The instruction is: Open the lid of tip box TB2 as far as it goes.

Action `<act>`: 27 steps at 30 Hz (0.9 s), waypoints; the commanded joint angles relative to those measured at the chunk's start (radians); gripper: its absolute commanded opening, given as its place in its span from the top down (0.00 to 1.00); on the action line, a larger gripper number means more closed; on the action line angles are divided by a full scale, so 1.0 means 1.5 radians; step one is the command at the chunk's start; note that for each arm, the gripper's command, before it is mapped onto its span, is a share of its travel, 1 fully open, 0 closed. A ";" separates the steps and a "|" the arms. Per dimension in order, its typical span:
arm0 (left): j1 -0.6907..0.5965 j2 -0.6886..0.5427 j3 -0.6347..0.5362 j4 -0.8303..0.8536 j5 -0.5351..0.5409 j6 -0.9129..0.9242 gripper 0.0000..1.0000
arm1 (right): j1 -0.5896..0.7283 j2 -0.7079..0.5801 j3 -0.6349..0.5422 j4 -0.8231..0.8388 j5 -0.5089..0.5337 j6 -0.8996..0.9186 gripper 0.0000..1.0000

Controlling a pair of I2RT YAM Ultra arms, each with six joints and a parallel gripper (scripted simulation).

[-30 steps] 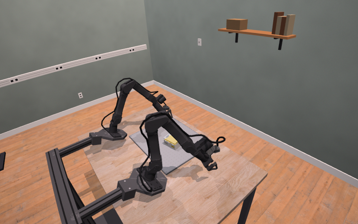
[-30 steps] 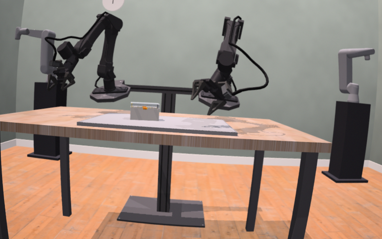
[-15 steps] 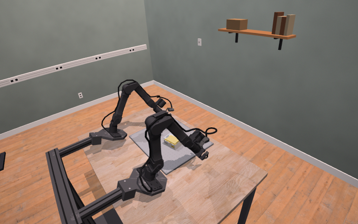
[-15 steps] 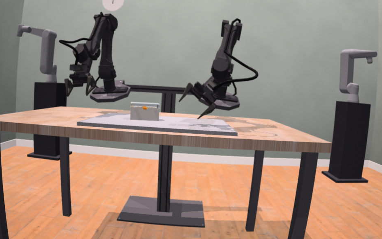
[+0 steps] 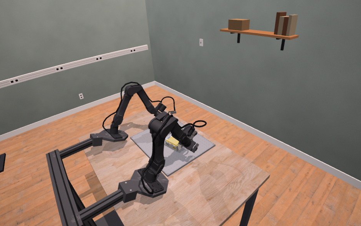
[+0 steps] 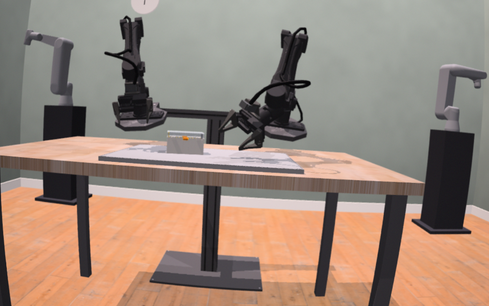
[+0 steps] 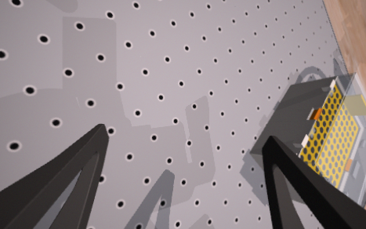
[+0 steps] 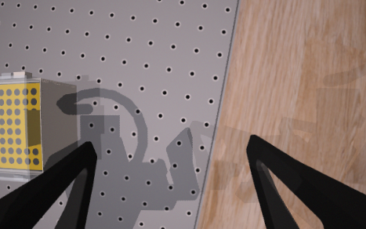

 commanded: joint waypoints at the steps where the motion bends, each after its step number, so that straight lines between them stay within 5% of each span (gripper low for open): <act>1: -0.011 0.005 -0.016 0.083 0.039 0.087 0.00 | 0.028 0.008 -0.007 0.006 0.033 -0.003 0.00; 15: -0.020 0.060 -0.129 0.294 0.135 0.372 0.00 | 0.271 0.032 -0.012 -0.006 0.129 -0.022 0.00; 27: -0.053 0.144 -0.188 0.415 0.226 0.454 0.00 | 0.401 0.052 -0.013 -0.003 0.178 -0.027 0.00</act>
